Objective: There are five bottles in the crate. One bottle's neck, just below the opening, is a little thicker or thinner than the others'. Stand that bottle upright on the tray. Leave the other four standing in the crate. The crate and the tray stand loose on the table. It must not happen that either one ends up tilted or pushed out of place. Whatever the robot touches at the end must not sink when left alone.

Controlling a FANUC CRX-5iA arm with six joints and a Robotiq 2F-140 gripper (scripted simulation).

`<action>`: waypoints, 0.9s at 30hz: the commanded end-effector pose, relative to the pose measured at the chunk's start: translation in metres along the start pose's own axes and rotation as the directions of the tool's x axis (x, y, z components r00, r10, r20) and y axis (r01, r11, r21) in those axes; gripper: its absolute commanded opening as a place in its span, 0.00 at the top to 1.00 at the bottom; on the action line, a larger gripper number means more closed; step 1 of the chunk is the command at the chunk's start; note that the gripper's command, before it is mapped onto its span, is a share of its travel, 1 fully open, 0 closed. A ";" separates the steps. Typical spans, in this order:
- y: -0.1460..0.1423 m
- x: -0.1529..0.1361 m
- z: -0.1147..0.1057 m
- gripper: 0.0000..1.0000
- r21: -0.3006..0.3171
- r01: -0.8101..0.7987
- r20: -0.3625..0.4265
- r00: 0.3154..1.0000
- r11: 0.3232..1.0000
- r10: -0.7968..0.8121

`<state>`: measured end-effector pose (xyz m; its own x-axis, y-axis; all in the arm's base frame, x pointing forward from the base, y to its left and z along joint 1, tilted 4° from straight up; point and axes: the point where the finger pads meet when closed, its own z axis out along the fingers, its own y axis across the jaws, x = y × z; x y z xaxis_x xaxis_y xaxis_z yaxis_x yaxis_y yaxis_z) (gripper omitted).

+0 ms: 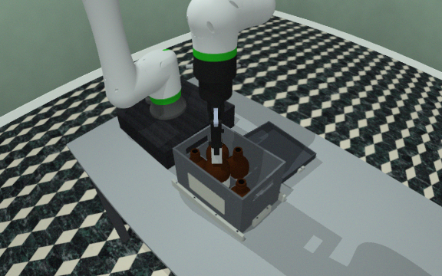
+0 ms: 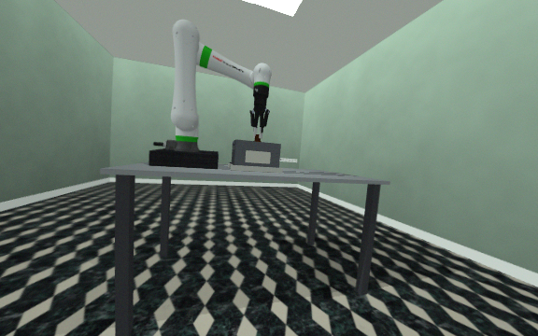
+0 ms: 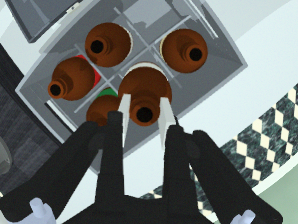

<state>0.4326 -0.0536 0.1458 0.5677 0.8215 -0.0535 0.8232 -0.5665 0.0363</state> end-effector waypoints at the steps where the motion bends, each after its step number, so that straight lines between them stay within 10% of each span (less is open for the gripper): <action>1: 0.001 0.000 -0.004 0.90 -0.002 0.000 -0.001 1.000 1.000 0.000; 27: 0.001 0.000 -0.022 0.90 -0.002 0.000 -0.001 1.000 1.000 0.000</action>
<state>0.4327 -0.0524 0.1664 0.5677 0.8215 -0.0535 0.8232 -0.5665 0.0363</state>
